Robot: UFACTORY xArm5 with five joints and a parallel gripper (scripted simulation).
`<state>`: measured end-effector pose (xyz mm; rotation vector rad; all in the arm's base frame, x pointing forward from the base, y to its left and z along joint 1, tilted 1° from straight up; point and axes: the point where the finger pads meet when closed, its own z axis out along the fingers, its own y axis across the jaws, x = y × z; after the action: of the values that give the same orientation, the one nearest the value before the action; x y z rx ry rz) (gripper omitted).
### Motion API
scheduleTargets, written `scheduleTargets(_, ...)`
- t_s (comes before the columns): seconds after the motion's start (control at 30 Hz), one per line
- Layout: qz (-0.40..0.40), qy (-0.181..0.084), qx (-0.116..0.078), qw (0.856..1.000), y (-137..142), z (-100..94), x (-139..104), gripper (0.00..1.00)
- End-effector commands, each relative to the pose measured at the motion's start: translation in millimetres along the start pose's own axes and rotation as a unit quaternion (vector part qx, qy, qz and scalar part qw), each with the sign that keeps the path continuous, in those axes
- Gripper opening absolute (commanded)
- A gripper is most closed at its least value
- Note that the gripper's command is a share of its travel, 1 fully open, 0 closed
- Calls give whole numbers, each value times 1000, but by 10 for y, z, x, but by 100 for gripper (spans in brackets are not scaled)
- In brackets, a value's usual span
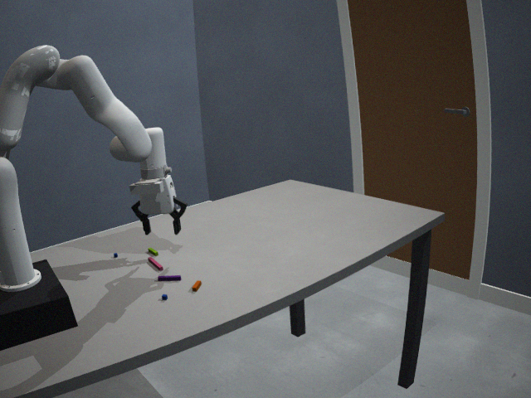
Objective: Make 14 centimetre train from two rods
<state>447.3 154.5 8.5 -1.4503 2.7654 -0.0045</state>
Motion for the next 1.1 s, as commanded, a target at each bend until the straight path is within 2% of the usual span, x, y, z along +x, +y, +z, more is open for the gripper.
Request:
scheduleTargets(0.0,0,-2,1,1000,-8,-13,-12,100)
scheduleTargets(0.47,-6,-2,1,1000,0,-15,-15,100)
scheduleTargets(0.6,-95,-2,1,995,111,-33,-61,100)
scheduleTargets(0.77,-166,-2,1,986,201,-48,-95,100)
scheduleTargets(0.83,-166,-2,1,986,201,-48,-95,100)
scheduleTargets(0.87,-210,-2,1,978,258,-57,-115,100)
scheduleTargets(1.07,-294,-2,1,956,368,-75,-152,100)
